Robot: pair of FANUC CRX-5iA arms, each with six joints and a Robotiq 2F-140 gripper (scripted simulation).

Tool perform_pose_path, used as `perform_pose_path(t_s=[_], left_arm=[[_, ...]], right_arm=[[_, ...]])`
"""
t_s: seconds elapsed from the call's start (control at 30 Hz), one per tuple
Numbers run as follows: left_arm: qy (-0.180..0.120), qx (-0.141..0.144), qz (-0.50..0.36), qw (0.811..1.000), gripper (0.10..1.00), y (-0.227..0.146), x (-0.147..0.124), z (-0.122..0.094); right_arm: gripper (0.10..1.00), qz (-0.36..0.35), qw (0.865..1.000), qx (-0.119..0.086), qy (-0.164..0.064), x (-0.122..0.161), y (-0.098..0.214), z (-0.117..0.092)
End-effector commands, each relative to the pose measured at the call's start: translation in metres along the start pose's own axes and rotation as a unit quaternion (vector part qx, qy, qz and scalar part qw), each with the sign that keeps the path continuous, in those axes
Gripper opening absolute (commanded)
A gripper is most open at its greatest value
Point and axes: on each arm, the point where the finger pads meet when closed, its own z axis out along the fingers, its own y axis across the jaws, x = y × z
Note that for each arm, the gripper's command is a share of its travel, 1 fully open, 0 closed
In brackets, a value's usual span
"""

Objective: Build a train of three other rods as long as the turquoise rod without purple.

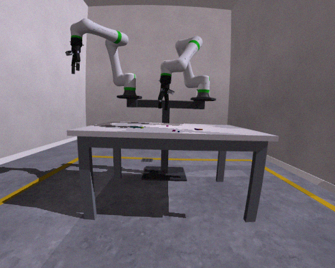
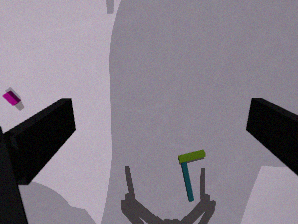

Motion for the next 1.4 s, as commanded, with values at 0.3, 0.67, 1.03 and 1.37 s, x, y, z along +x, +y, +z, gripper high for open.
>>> perform_pose_path(t_s=[0.3,0.67,1.03,1.37], left_arm=[[0.0,-0.001,0.0,1.0,1.0,0.001,0.0,-0.001],[0.0,-0.001,0.0,1.0,1.0,0.001,0.0,-0.001],[0.0,-0.001,0.0,1.0,1.0,0.001,0.0,-0.001],[0.0,-0.001,0.0,1.0,1.0,0.001,0.0,-0.001]], right_arm=[[1.0,0.159,0.987,-0.003,-0.001,-0.046,0.194,-0.046],[1.0,0.263,0.965,-0.005,-0.003,-0.122,0.314,-0.078],[1.0,0.333,0.943,-0.006,-0.004,-0.181,0.371,-0.096],[1.0,0.371,0.929,-0.007,-0.005,-0.216,0.397,-0.105]])
